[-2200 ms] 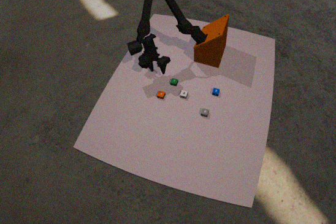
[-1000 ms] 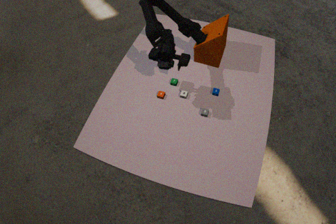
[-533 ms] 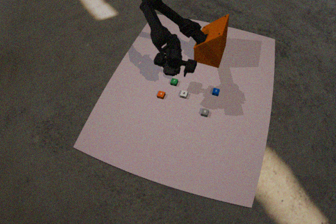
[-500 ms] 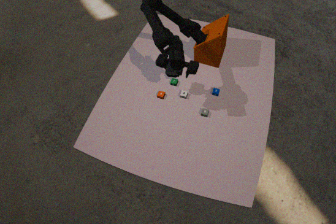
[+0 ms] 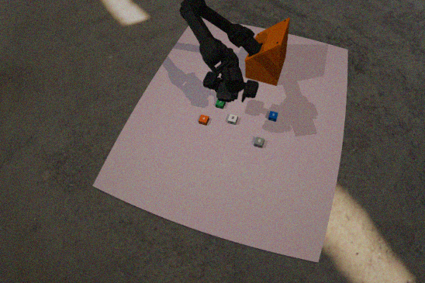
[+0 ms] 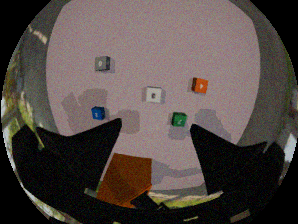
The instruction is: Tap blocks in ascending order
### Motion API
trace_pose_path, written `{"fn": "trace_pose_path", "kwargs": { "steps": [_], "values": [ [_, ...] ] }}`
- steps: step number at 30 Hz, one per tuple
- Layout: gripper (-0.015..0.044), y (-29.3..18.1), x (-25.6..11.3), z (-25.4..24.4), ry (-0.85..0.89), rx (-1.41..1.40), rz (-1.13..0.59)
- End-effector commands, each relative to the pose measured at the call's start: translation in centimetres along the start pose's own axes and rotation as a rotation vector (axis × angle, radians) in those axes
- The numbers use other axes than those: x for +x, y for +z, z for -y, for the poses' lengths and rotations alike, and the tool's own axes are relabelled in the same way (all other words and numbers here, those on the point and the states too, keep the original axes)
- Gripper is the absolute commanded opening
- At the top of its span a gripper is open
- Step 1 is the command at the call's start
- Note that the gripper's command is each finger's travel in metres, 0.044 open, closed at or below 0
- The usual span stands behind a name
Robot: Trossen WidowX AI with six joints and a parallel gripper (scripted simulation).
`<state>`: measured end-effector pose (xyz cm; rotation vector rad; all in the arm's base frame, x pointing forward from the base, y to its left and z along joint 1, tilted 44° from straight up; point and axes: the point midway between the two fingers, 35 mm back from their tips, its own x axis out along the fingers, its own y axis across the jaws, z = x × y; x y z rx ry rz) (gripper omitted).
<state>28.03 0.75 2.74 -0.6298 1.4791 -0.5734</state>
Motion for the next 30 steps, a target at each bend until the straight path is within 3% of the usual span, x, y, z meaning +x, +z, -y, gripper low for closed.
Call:
{"fn": "trace_pose_path", "kwargs": {
  "steps": [1, 7, 16, 30],
  "values": [
    [0.04, 0.0, 0.0, -0.1, 0.003, 0.007, 0.0],
    [0.04, -0.1, -0.1, -1.4, 0.009, 0.006, 0.002],
    [0.04, -5.6, -0.3, -16.0, 0.017, 0.006, 0.0],
    [0.04, -5.9, -0.3, -16.4, 0.015, 0.006, 0.0]
  ]
}}
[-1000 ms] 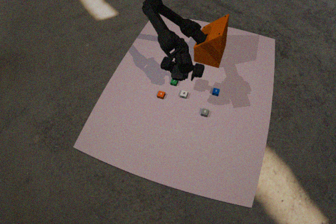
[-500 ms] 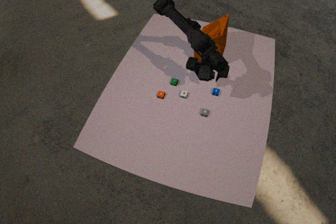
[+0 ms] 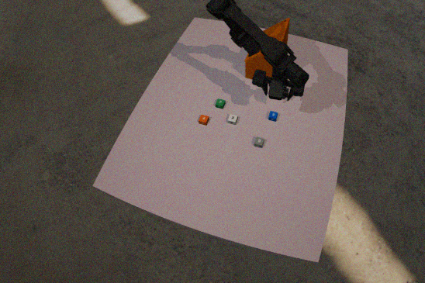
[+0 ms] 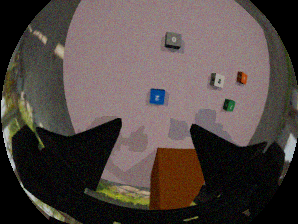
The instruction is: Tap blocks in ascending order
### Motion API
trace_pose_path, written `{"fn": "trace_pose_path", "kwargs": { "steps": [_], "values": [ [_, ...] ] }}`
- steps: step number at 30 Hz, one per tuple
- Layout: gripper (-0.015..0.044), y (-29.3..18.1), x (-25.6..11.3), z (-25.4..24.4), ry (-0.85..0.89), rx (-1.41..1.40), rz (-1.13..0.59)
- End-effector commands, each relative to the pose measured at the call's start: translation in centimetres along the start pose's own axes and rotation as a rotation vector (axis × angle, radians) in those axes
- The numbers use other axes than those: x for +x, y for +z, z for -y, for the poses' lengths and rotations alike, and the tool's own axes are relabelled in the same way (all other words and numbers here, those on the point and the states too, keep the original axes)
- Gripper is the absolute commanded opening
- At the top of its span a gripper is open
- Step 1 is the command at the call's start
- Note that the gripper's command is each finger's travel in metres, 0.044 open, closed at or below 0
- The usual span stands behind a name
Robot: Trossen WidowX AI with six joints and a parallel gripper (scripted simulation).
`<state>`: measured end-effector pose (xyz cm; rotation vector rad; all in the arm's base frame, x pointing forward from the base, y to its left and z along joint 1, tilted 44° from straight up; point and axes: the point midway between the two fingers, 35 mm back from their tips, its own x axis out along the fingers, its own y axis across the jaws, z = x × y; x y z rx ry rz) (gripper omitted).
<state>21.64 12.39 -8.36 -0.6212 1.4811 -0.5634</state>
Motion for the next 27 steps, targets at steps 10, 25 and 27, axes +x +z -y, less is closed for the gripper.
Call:
{"fn": "trace_pose_path", "kwargs": {
  "steps": [10, 25, 27],
  "values": [
    [0.04, 0.0, 0.0, -0.1, 0.003, 0.007, -0.001],
    [0.04, 14.9, -0.1, 2.8, -0.001, 0.014, 0.005],
    [0.04, 14.9, -0.1, 2.8, -0.001, 0.014, 0.005]
  ]
}}
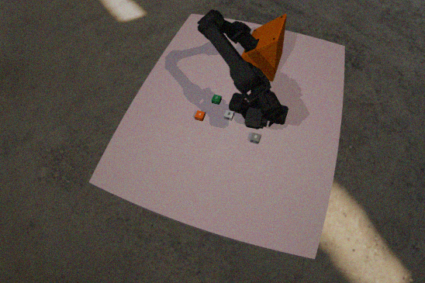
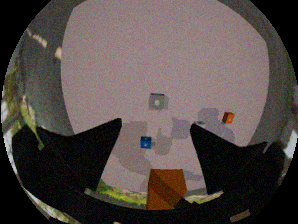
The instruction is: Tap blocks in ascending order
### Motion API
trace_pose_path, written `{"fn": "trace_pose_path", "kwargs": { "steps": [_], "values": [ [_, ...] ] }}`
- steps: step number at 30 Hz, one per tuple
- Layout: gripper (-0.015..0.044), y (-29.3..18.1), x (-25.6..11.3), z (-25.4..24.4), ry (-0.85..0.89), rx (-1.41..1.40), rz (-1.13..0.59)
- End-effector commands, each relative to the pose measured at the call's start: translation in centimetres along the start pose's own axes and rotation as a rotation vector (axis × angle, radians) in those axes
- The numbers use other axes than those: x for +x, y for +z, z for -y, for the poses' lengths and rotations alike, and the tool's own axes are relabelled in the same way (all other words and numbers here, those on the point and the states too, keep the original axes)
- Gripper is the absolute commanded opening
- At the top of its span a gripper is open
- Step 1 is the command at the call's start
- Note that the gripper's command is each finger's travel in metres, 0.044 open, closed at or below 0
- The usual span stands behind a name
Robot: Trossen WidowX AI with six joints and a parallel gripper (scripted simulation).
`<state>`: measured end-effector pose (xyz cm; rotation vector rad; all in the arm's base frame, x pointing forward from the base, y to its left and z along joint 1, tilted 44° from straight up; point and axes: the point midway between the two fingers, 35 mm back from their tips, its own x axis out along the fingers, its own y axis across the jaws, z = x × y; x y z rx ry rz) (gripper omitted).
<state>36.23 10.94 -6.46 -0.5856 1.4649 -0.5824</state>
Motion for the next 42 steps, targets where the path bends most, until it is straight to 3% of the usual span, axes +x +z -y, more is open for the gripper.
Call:
{"fn": "trace_pose_path", "kwargs": {
  "steps": [1, 21, 28, 36, 42],
  "values": [
    [0.04, 0.4, 0.0, 0.0, -0.009, -0.025, 0.001],
    [0.04, 0.5, 0.0, 0.2, -0.008, -0.025, 0.001],
    [0.04, 0.9, -0.7, 11.3, 0.005, -0.031, 0.003],
    [0.04, -3.1, -0.3, 23.6, -0.019, -0.029, -0.002],
    [0.04, -3.7, -0.2, 24.5, -0.023, -0.029, -0.003]
  ]
}}
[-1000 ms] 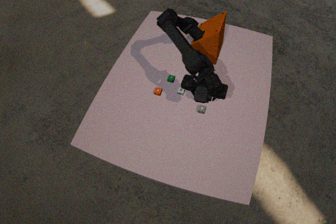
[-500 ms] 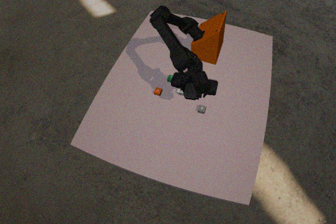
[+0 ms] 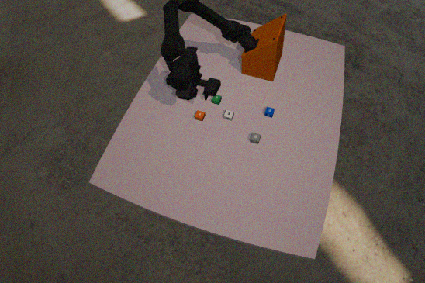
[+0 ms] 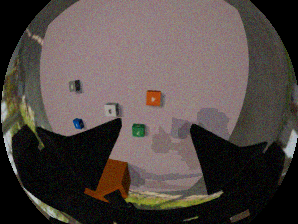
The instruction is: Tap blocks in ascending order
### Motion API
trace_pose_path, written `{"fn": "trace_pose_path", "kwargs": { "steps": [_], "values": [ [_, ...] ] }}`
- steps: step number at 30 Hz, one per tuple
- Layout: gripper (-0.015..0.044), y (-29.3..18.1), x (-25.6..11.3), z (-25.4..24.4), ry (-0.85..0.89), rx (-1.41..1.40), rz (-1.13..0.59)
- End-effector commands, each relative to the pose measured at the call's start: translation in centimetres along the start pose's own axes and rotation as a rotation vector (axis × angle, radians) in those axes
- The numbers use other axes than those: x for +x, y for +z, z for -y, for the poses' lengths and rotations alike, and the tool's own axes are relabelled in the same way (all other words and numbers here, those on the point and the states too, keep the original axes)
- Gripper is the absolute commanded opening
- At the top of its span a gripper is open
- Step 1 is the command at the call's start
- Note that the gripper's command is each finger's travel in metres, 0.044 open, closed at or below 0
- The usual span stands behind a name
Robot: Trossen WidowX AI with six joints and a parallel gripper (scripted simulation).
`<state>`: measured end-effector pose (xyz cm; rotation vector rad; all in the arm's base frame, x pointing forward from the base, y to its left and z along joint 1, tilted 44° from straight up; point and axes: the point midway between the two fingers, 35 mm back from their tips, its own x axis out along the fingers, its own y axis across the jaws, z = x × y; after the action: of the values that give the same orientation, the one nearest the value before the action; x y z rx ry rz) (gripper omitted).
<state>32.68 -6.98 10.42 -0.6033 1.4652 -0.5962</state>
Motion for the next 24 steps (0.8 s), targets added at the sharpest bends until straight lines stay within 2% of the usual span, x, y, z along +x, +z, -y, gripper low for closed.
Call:
{"fn": "trace_pose_path", "kwargs": {
  "steps": [1, 18, 24],
  "values": [
    [0.04, -0.3, 0.0, -0.1, -0.003, -0.025, 0.001],
    [0.04, -0.2, 0.0, -0.3, -0.002, -0.025, 0.001],
    [0.04, 3.3, -0.6, -8.3, 0.02, -0.026, 0.007]
  ]
}}
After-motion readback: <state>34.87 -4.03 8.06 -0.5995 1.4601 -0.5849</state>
